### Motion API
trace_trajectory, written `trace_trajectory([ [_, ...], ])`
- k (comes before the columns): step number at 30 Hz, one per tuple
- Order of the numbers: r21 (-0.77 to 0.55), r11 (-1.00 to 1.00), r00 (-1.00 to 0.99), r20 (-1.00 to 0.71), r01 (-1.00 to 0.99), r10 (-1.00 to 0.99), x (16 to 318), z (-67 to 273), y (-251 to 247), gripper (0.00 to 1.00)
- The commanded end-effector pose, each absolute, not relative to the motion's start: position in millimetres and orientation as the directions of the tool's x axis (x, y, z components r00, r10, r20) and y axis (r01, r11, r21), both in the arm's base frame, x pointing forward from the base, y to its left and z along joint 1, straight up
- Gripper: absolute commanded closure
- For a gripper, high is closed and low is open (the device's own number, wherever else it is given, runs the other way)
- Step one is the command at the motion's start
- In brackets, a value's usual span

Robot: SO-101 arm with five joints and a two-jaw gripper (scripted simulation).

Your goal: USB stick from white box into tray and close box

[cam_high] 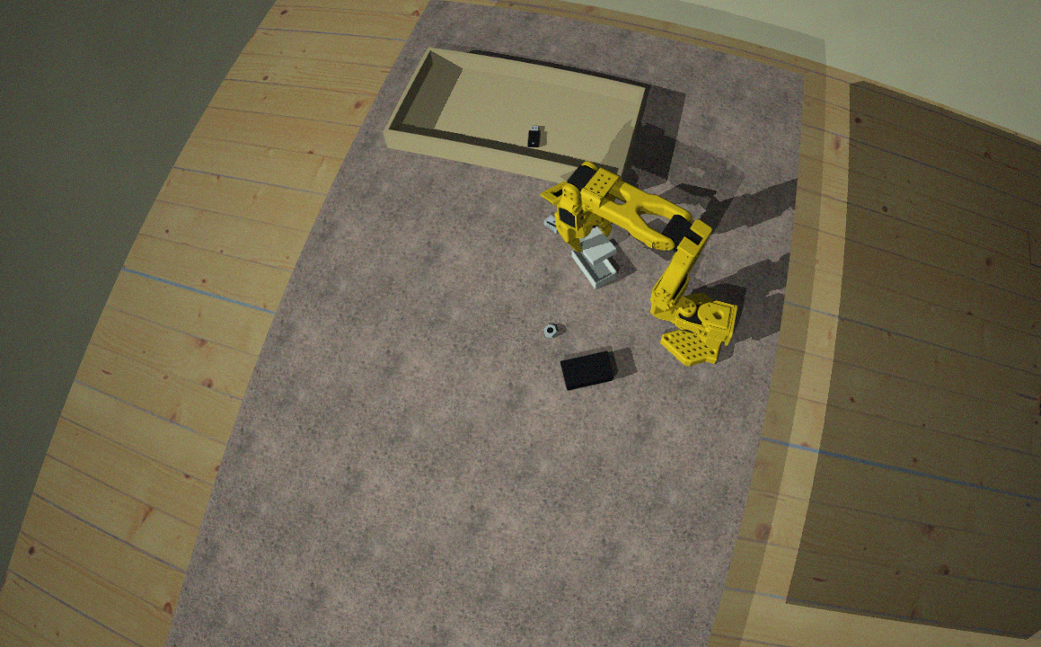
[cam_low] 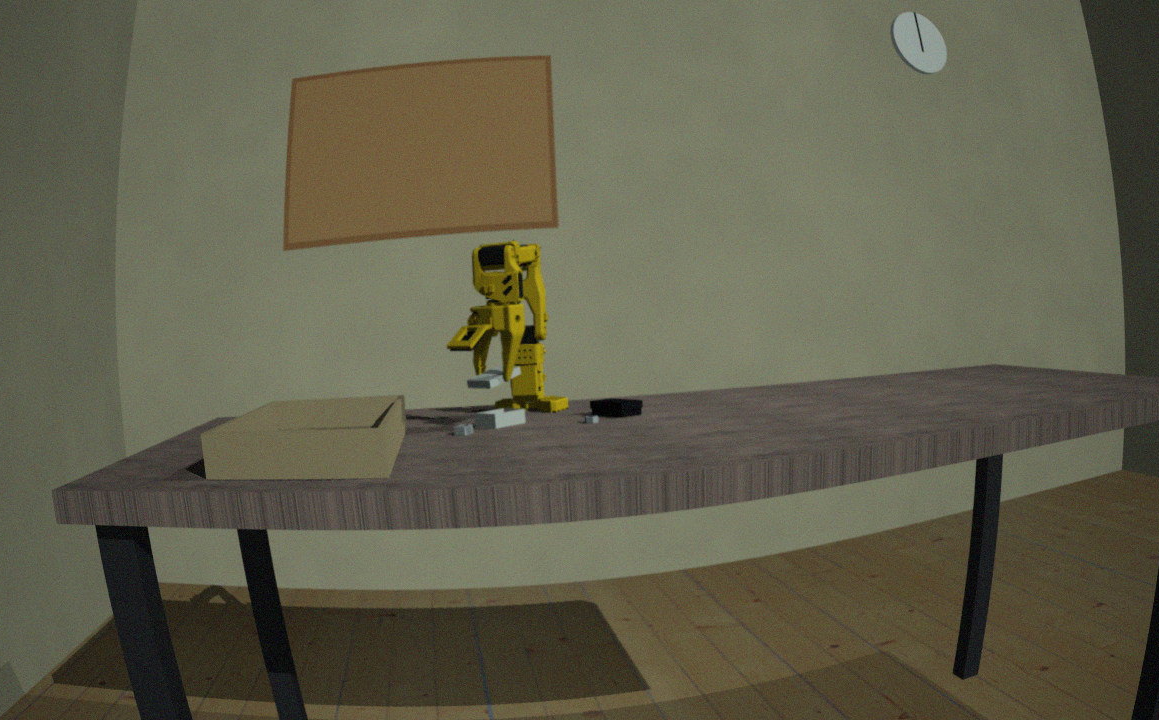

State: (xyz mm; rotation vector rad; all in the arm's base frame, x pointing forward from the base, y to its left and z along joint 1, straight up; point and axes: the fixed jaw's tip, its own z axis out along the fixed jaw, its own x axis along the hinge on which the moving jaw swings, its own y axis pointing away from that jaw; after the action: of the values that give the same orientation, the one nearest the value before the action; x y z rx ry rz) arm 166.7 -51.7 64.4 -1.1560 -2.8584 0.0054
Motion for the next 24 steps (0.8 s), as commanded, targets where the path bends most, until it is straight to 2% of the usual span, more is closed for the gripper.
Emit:
trace_trajectory([
  [1,0.0,0.717,-0.717,0.0,0.697,0.697,171,71,-50,0.78],
  [24,0.0,0.717,-0.717,0.0,0.697,0.697,160,71,-39,0.78],
])
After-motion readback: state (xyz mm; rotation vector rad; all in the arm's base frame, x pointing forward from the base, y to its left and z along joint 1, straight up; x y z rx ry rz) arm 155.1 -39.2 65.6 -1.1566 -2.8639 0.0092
